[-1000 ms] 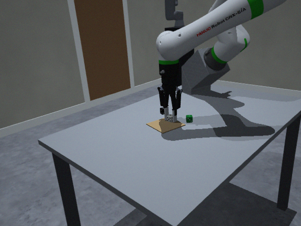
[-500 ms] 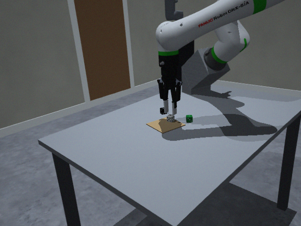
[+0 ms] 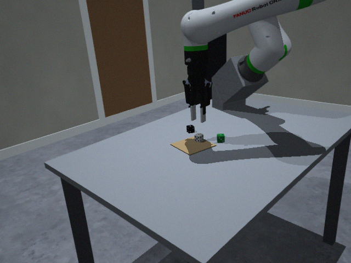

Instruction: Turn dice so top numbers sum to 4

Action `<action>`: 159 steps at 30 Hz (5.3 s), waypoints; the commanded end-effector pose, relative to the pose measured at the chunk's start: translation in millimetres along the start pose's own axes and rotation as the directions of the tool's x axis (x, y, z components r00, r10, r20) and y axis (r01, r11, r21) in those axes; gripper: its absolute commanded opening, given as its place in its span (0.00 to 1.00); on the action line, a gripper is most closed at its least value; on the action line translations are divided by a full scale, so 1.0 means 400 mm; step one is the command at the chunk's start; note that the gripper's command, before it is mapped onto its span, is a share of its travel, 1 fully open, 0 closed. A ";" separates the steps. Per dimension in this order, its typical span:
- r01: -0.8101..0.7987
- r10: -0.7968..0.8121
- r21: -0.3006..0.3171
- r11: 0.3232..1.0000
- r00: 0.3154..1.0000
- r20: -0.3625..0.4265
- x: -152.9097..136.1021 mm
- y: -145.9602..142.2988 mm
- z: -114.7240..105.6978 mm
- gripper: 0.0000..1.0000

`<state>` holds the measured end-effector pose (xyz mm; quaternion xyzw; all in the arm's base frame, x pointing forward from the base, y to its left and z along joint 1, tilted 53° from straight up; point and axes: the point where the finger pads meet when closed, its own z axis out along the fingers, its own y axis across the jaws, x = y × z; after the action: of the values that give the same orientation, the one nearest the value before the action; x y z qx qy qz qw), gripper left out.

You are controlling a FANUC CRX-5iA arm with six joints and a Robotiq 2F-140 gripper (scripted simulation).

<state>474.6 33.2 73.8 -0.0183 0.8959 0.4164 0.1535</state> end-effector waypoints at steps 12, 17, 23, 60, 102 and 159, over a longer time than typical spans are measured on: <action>0.000 0.000 0.000 1.000 1.000 0.000 0.000 0.000 -0.001 1.00; 0.000 0.000 0.000 1.000 1.000 0.000 0.000 0.000 -0.001 1.00; 0.000 0.000 0.000 1.000 1.000 0.000 0.000 0.000 -0.001 1.00; 0.937 -0.937 0.000 0.350 0.350 -0.001 0.064 0.113 0.006 1.00; 0.793 -0.793 0.000 -0.609 -0.609 -0.001 0.128 0.196 0.014 0.28; 0.793 -0.793 0.000 -0.610 -0.610 0.000 0.129 0.195 0.063 0.28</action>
<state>418.9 106.3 102.9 -0.8118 0.3794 0.0462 0.4414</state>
